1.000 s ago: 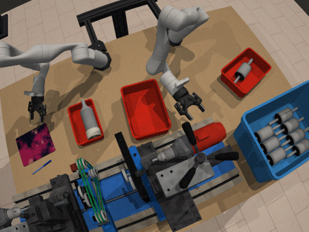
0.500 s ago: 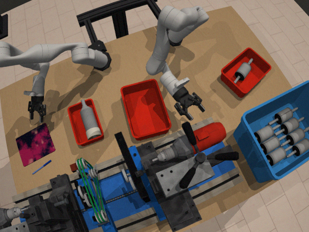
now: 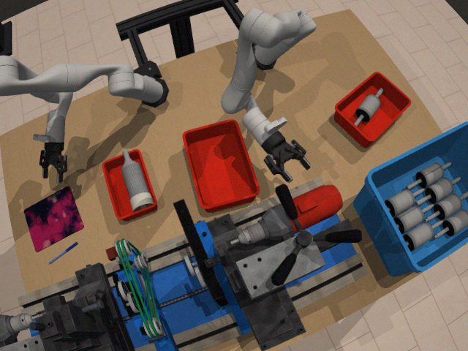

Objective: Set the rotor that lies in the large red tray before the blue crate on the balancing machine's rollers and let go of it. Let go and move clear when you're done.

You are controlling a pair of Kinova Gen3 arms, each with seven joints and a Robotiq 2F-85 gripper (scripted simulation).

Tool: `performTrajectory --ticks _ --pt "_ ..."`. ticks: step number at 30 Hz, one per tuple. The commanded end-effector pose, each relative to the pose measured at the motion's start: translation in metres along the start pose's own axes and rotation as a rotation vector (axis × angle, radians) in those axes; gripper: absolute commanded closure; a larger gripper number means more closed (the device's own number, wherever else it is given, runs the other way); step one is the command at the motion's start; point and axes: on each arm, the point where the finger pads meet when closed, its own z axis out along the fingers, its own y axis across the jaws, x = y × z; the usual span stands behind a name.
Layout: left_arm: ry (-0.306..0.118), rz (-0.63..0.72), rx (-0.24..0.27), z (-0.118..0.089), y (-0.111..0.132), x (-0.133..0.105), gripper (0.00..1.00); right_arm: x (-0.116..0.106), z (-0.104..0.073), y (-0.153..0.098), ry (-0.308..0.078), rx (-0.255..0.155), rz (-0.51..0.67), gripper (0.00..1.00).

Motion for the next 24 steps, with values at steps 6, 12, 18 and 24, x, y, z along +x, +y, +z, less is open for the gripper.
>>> performTrajectory --ticks 6,12,18,24 --pt "0.001 -0.002 -0.001 0.0 0.001 0.001 0.002 0.025 -0.017 -0.009 0.0 0.0 -0.001 0.002" --pt "0.001 -0.002 -0.001 0.0 0.001 0.001 0.002 0.039 -0.026 -0.014 0.0 0.0 -0.001 0.002" --pt "0.001 -0.002 -0.001 0.0 0.001 0.001 0.002 0.063 -0.041 -0.022 0.0 0.0 -0.001 0.002" --pt "0.001 -0.002 -0.001 0.0 0.001 0.001 0.002 0.087 -0.057 -0.031 0.0 0.0 -0.001 0.002"
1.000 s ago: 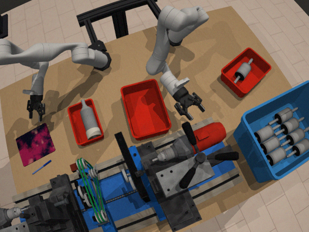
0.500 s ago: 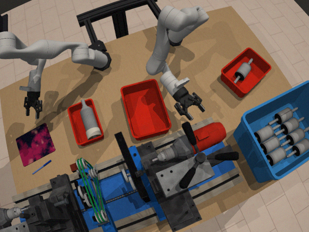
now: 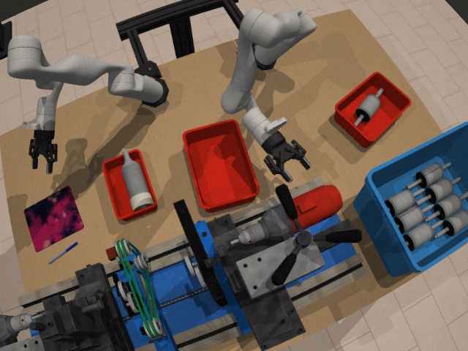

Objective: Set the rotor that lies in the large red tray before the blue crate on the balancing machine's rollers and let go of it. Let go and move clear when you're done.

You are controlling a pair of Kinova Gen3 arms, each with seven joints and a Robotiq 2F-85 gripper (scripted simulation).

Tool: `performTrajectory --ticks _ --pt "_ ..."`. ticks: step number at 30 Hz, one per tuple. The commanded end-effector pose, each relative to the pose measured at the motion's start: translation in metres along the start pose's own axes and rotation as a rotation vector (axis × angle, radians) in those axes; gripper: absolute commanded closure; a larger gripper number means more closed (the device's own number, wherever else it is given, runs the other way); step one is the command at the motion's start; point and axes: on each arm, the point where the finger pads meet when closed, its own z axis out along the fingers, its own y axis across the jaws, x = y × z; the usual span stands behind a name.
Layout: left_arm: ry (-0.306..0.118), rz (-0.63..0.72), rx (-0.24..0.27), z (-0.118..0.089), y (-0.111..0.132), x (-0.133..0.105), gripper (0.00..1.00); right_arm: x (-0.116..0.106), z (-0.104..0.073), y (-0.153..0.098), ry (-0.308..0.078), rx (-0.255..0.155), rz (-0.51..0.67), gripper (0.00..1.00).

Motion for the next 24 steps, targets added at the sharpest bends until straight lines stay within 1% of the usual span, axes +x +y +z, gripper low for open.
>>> performTrajectory --ticks 1,3,5,20,22,24 --pt "0.001 -0.002 -0.001 0.0 0.001 0.001 0.002 0.02 -0.013 -0.007 -0.004 0.002 0.001 0.002" --pt "0.001 -0.002 -0.001 0.0 0.001 0.001 0.002 0.029 -0.019 -0.01 -0.004 0.002 0.001 0.002" --pt "0.001 -0.002 -0.001 0.0 0.001 0.001 0.002 0.029 -0.019 -0.01 -0.004 0.002 0.001 0.002" --pt "0.001 -0.002 -0.001 0.0 0.001 0.001 0.002 0.089 -0.058 -0.031 -0.004 0.002 0.001 0.002" --pt "0.001 -0.002 -0.001 0.0 0.001 0.001 0.002 0.089 -0.058 -0.031 -0.004 0.002 0.001 0.002" --pt "0.001 -0.002 -0.001 0.0 0.001 0.001 0.002 0.096 -0.063 -0.034 -0.004 0.002 0.001 0.002"
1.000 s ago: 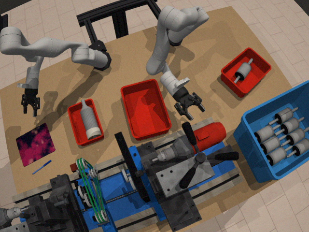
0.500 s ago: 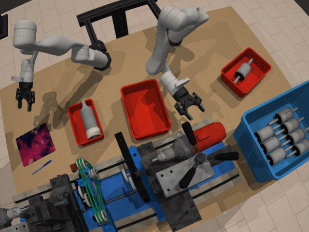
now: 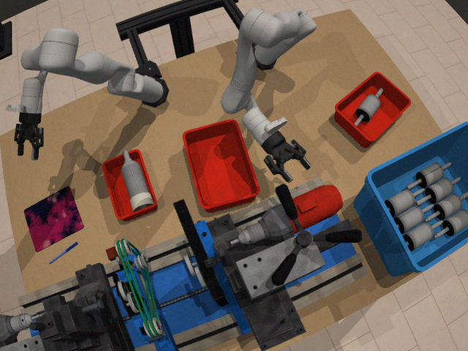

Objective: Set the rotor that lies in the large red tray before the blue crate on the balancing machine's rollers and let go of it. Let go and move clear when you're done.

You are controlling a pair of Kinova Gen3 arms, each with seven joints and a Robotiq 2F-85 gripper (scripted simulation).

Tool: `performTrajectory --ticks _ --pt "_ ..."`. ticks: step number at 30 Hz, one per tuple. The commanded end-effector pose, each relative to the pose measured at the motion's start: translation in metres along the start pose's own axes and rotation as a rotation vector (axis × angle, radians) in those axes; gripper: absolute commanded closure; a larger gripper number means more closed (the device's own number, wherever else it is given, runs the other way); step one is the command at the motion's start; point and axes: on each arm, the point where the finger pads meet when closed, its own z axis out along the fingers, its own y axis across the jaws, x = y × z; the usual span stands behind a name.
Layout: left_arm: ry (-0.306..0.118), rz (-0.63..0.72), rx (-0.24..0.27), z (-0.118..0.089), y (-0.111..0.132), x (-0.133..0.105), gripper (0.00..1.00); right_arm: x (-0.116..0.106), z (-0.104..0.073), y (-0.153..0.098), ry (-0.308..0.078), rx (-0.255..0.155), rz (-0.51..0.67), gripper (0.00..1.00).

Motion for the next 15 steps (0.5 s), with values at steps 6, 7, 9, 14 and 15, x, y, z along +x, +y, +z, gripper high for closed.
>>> performTrajectory --ticks 6,7,9,14,15 --pt "0.001 -0.002 -0.001 0.0 0.001 0.001 0.002 0.028 -0.018 -0.009 -0.001 0.0 0.0 0.002" --pt "0.001 -0.002 -0.001 0.0 0.001 0.001 0.002 0.03 -0.02 -0.01 -0.001 0.0 0.0 0.002" --pt "0.001 -0.002 -0.001 0.0 0.001 0.001 0.002 0.036 -0.024 -0.012 -0.001 0.0 0.0 0.002" --pt "0.001 -0.002 -0.001 0.0 0.001 0.001 0.002 0.045 -0.03 -0.016 -0.001 0.0 0.0 0.002" --pt "0.001 -0.002 -0.001 0.0 0.001 0.001 0.002 0.045 -0.03 -0.016 -0.001 0.0 0.0 0.002"
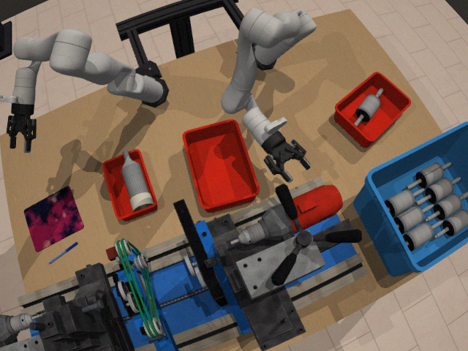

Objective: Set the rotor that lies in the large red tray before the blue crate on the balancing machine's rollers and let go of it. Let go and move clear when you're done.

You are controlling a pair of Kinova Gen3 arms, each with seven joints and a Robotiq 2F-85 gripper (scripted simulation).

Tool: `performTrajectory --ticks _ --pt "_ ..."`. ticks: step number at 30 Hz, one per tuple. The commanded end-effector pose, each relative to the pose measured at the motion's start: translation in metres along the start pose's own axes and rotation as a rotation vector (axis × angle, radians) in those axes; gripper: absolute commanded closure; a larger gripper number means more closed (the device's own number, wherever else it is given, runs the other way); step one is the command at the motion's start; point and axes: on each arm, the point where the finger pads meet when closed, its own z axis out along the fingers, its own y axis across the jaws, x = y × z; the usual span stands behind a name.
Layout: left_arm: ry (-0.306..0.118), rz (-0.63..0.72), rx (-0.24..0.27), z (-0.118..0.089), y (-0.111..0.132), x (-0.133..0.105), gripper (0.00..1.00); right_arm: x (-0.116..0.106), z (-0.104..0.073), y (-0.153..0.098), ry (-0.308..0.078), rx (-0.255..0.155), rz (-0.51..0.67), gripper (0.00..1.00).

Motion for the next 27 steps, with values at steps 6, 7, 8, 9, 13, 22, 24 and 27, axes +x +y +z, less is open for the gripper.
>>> performTrajectory --ticks 6,7,8,9,13,22,24,27 --pt "0.001 -0.002 -0.001 0.0 0.001 0.001 0.002 0.013 -0.008 -0.004 0.0 0.0 0.0 0.002" --pt "0.001 -0.002 -0.001 0.0 0.001 0.001 0.002 0.014 -0.009 -0.005 0.0 0.0 0.0 0.002" --pt "0.001 -0.002 -0.001 0.0 0.001 0.001 0.002 0.015 -0.01 -0.005 0.0 0.0 0.0 0.002" --pt "0.001 -0.002 -0.001 0.0 0.001 0.001 0.002 0.016 -0.011 -0.006 0.0 0.0 0.0 0.002" --pt "0.001 -0.002 -0.001 0.0 0.001 0.001 0.002 0.019 -0.012 -0.006 0.0 0.0 0.0 0.002" --pt "0.001 -0.002 -0.001 0.0 0.001 0.001 0.002 0.016 -0.014 -0.012 0.0 0.0 0.0 0.002" --pt "0.001 -0.002 -0.001 0.0 0.001 0.001 0.002 0.013 -0.016 -0.017 0.0 0.0 0.0 0.002" --pt "0.001 -0.002 -0.001 0.0 0.001 0.001 0.002 0.007 -0.019 -0.028 0.0 0.0 0.0 0.002"
